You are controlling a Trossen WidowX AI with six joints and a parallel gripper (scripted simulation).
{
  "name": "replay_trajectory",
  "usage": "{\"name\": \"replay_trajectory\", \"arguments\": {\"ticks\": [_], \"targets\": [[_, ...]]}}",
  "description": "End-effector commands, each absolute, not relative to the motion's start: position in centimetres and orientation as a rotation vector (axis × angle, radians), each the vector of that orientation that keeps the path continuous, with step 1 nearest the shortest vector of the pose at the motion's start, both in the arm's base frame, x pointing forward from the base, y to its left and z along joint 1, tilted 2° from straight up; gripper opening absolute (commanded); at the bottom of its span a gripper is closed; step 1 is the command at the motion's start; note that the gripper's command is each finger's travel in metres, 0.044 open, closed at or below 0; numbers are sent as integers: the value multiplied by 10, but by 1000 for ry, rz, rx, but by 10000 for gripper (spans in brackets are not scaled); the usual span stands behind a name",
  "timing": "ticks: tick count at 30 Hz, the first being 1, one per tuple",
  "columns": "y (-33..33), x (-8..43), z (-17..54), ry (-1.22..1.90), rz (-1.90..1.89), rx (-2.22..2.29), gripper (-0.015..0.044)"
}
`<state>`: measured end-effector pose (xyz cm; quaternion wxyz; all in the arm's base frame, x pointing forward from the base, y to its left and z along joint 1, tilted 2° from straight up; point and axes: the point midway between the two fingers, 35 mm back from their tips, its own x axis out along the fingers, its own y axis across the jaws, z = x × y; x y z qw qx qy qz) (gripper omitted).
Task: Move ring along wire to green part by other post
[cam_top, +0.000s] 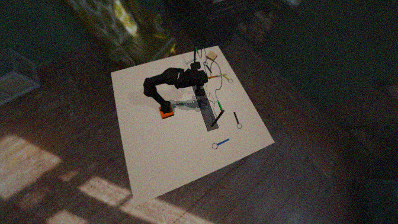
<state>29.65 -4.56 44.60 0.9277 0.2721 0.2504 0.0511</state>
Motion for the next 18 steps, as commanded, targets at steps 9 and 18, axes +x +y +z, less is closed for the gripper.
{"name": "replay_trajectory", "arguments": {"ticks": [9,18], "targets": [[-50,296,445,513,55,407,-150],[-53,296,444,513,18,297,-150]]}}
